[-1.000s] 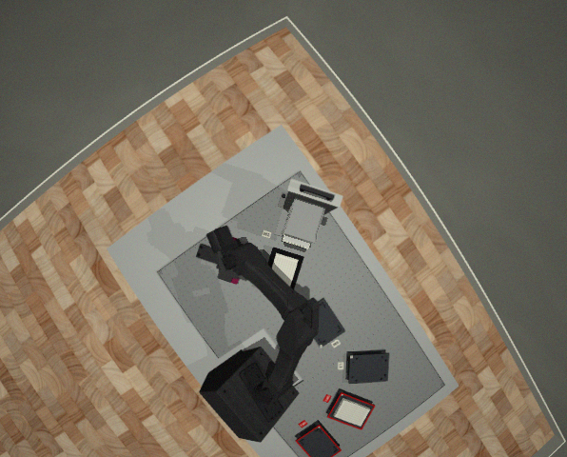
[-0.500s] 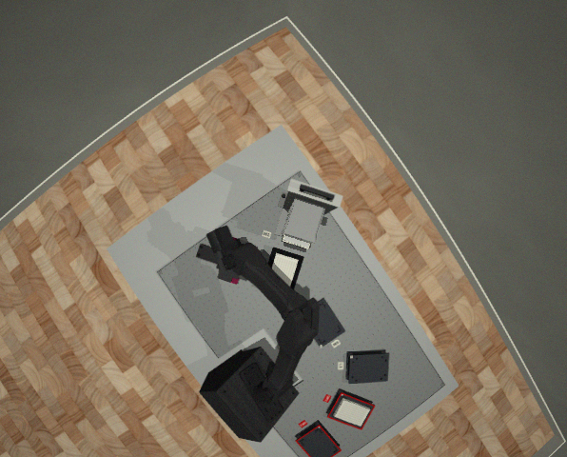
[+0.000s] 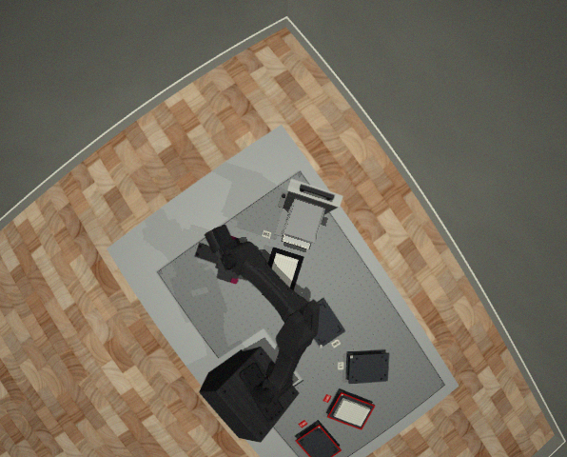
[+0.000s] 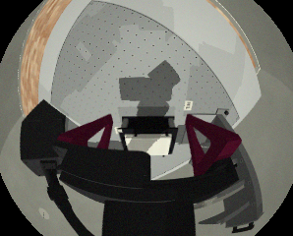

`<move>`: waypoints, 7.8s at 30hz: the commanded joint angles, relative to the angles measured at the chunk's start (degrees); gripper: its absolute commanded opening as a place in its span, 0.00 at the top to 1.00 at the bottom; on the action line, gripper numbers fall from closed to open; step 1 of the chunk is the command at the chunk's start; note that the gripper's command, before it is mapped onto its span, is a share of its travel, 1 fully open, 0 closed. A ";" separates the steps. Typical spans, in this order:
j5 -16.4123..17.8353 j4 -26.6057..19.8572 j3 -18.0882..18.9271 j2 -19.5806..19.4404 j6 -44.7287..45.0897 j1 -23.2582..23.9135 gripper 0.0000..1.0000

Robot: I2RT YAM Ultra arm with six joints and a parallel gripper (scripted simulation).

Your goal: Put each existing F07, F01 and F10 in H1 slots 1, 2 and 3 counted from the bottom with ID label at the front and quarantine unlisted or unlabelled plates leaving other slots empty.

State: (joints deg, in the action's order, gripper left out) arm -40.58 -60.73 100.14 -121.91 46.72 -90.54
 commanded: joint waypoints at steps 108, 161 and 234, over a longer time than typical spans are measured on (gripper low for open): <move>1.94 -10.65 -13.83 32.53 -72.15 8.58 0.00; 6.08 17.30 -29.18 28.67 -63.38 20.96 0.00; 8.80 32.13 -33.37 21.74 -56.60 27.25 0.00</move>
State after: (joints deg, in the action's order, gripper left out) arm -31.86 -29.56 66.67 -100.40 -10.37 -63.13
